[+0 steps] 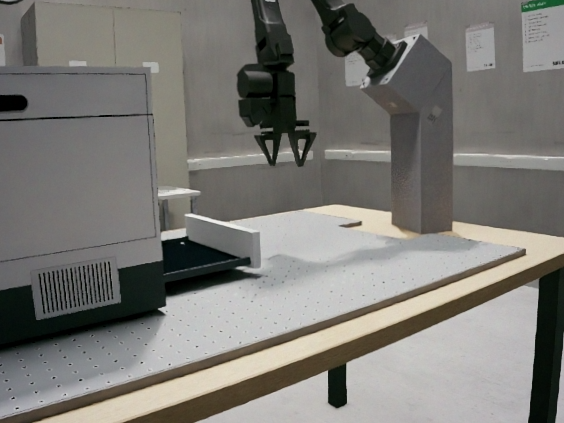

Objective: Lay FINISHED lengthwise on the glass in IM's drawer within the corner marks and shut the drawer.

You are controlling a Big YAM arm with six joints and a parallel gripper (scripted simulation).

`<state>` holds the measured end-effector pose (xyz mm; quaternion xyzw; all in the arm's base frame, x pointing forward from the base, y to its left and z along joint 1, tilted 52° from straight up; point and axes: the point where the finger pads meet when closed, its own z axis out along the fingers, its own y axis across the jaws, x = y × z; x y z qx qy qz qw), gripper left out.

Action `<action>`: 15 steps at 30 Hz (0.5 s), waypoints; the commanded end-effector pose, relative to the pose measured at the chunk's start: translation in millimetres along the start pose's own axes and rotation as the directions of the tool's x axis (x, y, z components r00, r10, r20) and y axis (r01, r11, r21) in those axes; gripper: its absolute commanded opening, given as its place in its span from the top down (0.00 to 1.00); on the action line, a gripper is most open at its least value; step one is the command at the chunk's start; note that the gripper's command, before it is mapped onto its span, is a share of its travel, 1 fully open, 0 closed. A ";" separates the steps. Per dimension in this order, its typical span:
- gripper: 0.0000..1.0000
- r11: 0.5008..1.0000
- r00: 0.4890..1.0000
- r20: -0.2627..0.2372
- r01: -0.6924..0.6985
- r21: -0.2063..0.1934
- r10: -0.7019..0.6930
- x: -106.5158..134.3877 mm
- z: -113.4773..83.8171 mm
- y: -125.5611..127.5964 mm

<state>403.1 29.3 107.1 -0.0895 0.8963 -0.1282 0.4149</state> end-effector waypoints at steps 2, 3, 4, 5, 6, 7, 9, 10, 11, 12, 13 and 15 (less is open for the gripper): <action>0.00 0.997 0.997 -0.007 0.081 0.013 -0.081 -8.7 9.2 -12.7; 0.00 0.993 0.993 -0.009 0.114 0.012 -0.114 -10.9 12.1 -16.2; 0.00 0.989 0.989 -0.011 0.147 0.011 -0.147 -12.8 14.9 -19.8; 0.00 0.984 0.984 -0.014 0.180 0.009 -0.180 -14.4 17.7 -23.4; 0.00 0.977 0.977 -0.017 0.214 0.007 -0.213 -15.9 20.5 -26.9; 0.00 0.969 0.969 -0.019 0.246 0.005 -0.246 -17.6 23.2 -30.6; 0.00 0.952 0.952 -0.025 0.306 0.001 -0.306 -19.0 26.6 -35.1; 0.00 0.942 0.941 -0.023 0.337 0.001 -0.337 -21.6 29.4 -39.2; 0.00 0.930 0.930 -0.023 0.368 0.000 -0.368 -23.4 32.1 -43.0; 0.00 0.929 0.929 -0.023 0.369 0.000 -0.369 -23.8 32.5 -43.6; 0.00 0.917 0.916 -0.024 0.400 -0.003 -0.400 -25.0 35.1 -47.5; 0.00 0.888 0.887 -0.026 0.460 -0.007 -0.460 -27.6 40.3 -55.3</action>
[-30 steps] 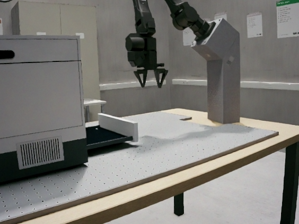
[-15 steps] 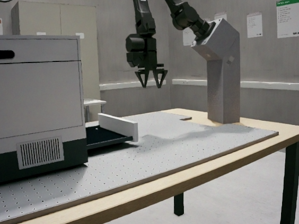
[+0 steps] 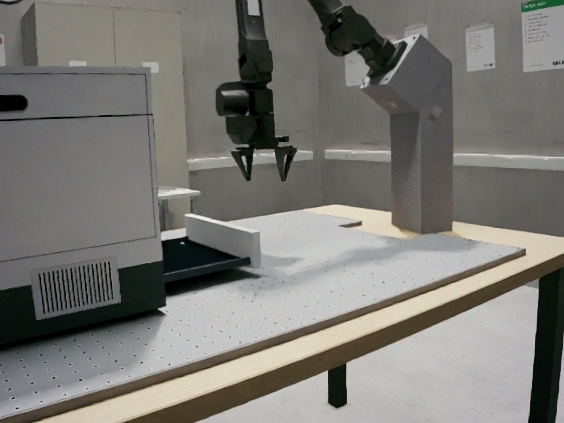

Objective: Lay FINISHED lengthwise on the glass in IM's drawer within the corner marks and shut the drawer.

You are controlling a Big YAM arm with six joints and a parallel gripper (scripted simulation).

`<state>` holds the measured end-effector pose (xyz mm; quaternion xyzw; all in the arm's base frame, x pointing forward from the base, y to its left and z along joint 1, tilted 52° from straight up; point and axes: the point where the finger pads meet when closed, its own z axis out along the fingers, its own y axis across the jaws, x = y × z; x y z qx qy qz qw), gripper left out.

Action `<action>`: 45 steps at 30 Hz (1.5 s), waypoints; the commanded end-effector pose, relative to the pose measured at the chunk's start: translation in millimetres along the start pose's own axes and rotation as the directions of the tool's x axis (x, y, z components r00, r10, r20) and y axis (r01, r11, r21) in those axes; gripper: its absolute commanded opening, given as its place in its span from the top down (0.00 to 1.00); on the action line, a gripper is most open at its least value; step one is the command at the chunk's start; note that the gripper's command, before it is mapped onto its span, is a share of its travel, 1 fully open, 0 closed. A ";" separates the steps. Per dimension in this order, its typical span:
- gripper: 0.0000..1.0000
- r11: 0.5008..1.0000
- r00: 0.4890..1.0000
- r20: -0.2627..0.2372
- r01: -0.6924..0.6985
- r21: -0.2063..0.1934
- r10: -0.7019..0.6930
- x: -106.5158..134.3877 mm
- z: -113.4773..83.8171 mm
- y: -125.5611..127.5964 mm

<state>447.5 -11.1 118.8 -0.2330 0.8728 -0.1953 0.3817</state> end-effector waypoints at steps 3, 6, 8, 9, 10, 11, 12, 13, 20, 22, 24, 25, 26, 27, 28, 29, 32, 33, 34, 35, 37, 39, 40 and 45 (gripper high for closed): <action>0.00 0.983 0.983 -0.009 0.185 -0.002 -0.185 0.9 10.8 -17.3; 0.00 0.968 0.968 -0.011 0.250 -0.005 -0.250 1.5 15.9 -25.7; 0.00 0.949 0.949 -0.012 0.315 -0.009 -0.315 2.4 20.8 -34.0; 0.00 0.938 0.938 -0.011 0.346 -0.008 -0.346 2.2 23.3 -38.7; 0.00 0.926 0.926 -0.010 0.377 -0.008 -0.377 2.3 25.7 -43.2; 0.00 0.925 0.925 -0.010 0.380 -0.008 -0.380 2.7 27.7 -46.7; 0.00 0.912 0.912 -0.010 0.411 -0.010 -0.411 3.4 30.0 -51.0; 0.00 0.897 0.897 -0.011 0.441 -0.012 -0.441 4.2 32.3 -55.2; 0.00 0.810 0.810 -0.008 0.586 -0.013 -0.586 8.4 44.9 -80.5; 0.00 0.790 0.790 -0.007 0.613 -0.012 -0.613 9.3 47.0 -85.0; 0.00 0.748 0.748 -0.006 0.664 -0.012 -0.664 11.5 51.1 -93.8; 0.00 0.745 0.745 -0.006 0.667 -0.014 -0.667 12.8 53.2 -97.9; 0.00 0.722 0.722 -0.005 0.692 -0.010 -0.692 13.4 55.1 -102.9; 0.00 0.699 0.699 -0.004 0.715 -0.007 -0.715 14.1 57.1 -107.8; 0.00 0.698 0.698 -0.004 0.716 -0.012 -0.716 16.0 58.7 -110.8; 0.00 0.674 0.674 -0.004 0.739 -0.008 -0.739 17.0 60.6 -115.7; 0.00 0.597 0.597 -0.004 0.802 -0.003 -0.802 21.0 65.9 -129.6; 0.00 0.594 0.594 -0.003 0.804 -0.009 -0.804 23.4 67.7 -133.2; 0.00 0.567 0.567 -0.003 0.824 -0.006 -0.824 24.9 69.3 -138.0; 0.00 0.540 0.540 -0.004 0.842 -0.003 -0.842 26.3 71.0 -142.8; 0.00 0.511 0.511 -0.005 0.859 -0.001 -0.859 27.8 72.6 -147.5; 0.00 0.482 0.482 -0.006 0.876 0.003 -0.876 29.3 74.1 -152.4; 0.00 0.453 0.453 -0.007 0.892 0.006 -0.892 30.9 75.6 -157.1; 0.00 0.357 0.357 -0.009 0.934 0.007 -0.934 41.1 82.8 -179.1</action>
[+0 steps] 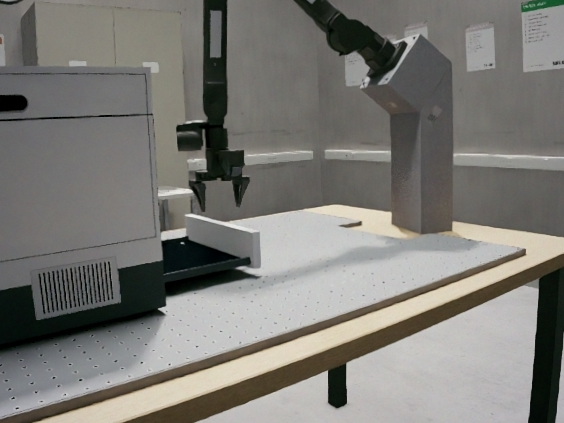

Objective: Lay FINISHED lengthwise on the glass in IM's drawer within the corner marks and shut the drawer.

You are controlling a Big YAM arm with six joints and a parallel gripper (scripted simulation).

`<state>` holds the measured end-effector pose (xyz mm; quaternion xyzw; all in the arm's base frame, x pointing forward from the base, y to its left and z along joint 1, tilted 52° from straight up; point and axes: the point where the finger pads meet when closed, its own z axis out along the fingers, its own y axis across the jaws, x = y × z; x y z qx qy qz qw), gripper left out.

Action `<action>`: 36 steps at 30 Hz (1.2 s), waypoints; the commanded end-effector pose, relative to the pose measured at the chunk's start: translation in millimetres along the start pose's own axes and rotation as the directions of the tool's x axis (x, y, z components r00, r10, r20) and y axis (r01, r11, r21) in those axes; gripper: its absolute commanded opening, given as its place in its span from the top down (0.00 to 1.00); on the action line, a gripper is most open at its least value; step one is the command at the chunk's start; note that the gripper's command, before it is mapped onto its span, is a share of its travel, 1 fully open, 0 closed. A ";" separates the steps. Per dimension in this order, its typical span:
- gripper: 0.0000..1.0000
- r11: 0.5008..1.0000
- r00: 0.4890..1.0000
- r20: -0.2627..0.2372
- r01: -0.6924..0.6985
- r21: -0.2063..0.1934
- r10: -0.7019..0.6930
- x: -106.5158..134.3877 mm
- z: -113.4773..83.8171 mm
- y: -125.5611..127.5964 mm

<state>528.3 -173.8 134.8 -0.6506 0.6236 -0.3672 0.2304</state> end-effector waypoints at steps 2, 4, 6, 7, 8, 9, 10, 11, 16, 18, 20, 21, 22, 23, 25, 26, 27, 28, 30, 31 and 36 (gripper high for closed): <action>0.00 0.993 0.993 -0.009 0.119 -0.009 -0.119 22.8 6.2 0.3; 0.00 0.991 0.991 -0.025 0.128 0.029 -0.128 23.9 -6.6 -17.0; 0.00 0.990 0.990 -0.009 0.139 0.031 -0.139 12.7 -5.3 -17.9; 0.00 0.990 0.990 -0.003 0.138 0.020 -0.138 11.4 -1.0 -12.9; 0.00 0.990 0.991 -0.002 0.137 0.015 -0.137 11.0 0.8 -10.8; 0.00 0.990 0.991 -0.002 0.137 0.015 -0.137 11.0 0.8 -10.8; 0.00 0.990 0.991 -0.002 0.137 0.015 -0.137 11.0 0.8 -10.8; 0.00 0.993 0.993 -0.014 0.119 0.014 -0.119 17.9 0.4 -8.0; 0.00 0.993 0.993 -0.014 0.119 0.014 -0.119 17.9 0.4 -8.0; 0.00 0.992 0.992 -0.019 0.124 0.010 -0.124 23.3 -1.4 -8.1; 0.00 0.993 0.993 -0.014 0.119 0.014 -0.119 18.0 0.2 -8.2; 0.00 0.992 0.992 -0.014 0.124 0.004 -0.124 21.7 7.7 -3.8; 0.00 0.992 0.992 -0.017 0.126 0.011 -0.126 21.6 9.1 -5.9; 0.00 0.992 0.992 -0.017 0.127 0.013 -0.127 21.1 10.6 -6.5; 0.00 0.992 0.992 -0.015 0.125 0.013 -0.125 19.4 13.5 -7.0; 0.00 0.992 0.992 -0.015 0.125 0.013 -0.125 19.4 13.5 -7.0; 0.00 0.992 0.992 -0.015 0.125 0.013 -0.125 19.4 13.5 -7.0; 0.00 0.992 0.992 -0.013 0.124 0.013 -0.124 18.6 11.6 -8.8; 0.00 0.992 0.992 -0.012 0.125 0.014 -0.125 16.8 17.8 -7.6; 0.00 0.992 0.992 -0.011 0.125 0.014 -0.125 16.0 19.2 -7.8; 0.00 0.992 0.992 -0.007 0.124 0.015 -0.124 12.5 26.3 -8.6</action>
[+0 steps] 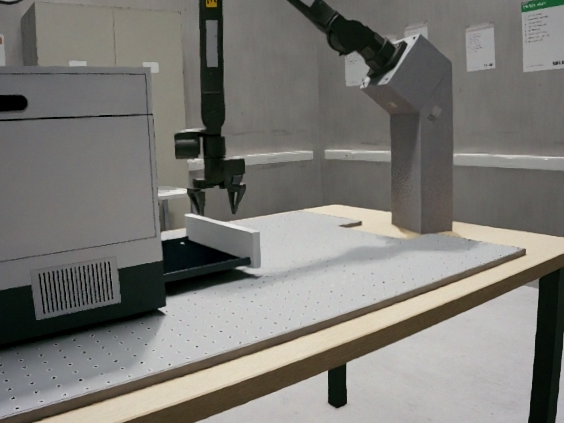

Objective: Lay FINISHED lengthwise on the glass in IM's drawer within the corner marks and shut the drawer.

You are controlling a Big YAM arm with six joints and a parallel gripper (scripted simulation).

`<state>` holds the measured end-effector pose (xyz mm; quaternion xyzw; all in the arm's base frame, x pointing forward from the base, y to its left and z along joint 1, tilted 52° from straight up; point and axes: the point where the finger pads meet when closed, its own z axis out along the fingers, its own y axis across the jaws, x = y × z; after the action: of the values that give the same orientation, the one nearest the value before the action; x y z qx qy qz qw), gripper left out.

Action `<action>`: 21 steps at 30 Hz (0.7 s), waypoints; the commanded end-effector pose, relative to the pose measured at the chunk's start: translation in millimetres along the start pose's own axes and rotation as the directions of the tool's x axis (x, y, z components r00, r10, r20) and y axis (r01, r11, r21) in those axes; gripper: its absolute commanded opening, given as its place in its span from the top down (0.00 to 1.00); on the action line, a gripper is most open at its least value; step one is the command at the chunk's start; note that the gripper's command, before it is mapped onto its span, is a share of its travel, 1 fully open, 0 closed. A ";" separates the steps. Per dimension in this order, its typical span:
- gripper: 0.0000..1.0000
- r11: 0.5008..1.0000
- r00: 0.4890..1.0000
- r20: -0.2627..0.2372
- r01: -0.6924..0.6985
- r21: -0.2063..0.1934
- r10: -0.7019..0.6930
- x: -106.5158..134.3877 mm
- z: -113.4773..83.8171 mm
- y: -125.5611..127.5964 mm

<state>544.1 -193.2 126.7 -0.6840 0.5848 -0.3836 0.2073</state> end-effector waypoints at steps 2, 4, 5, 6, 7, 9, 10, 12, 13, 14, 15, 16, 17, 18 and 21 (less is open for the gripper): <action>0.00 1.000 1.000 0.000 0.005 0.011 -0.005 -2.7 8.7 -6.5; 0.00 1.000 1.000 -0.001 0.002 0.011 -0.002 -1.9 11.3 -6.0; 0.00 1.000 1.000 -0.001 0.001 0.011 -0.001 -2.2 12.7 -6.1; 0.00 1.000 1.000 0.000 0.001 0.011 -0.001 -3.0 14.1 -6.4; 0.00 1.000 1.000 0.000 0.001 0.011 -0.001 -3.0 14.1 -6.4; 0.00 1.000 1.000 -0.008 0.003 0.029 -0.003 0.8 5.2 -16.7; 0.00 1.000 1.000 -0.002 0.001 0.016 -0.001 -2.1 13.9 -9.3; 0.00 1.000 1.000 0.001 0.000 0.011 0.000 -3.4 19.6 -6.3; 0.00 1.000 1.000 0.000 0.000 0.011 0.000 -3.2 20.9 -6.1; 0.00 1.000 1.000 0.000 -0.001 0.010 0.001 -2.9 22.2 -5.9; 0.00 1.000 1.000 0.001 -0.001 0.008 0.001 -3.0 23.5 -5.2; 0.00 1.000 1.000 0.001 -0.001 0.008 0.001 -3.1 24.9 -5.1; 0.00 1.000 1.000 0.001 0.000 0.009 0.000 -3.3 26.2 -5.6; 0.00 1.000 1.000 0.001 0.000 0.009 0.000 -3.6 27.5 -5.6; 0.00 1.000 1.000 0.001 0.000 0.010 0.000 -3.7 31.6 -5.6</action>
<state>563.7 -197.2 110.7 -0.6848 0.5842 -0.3833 0.2070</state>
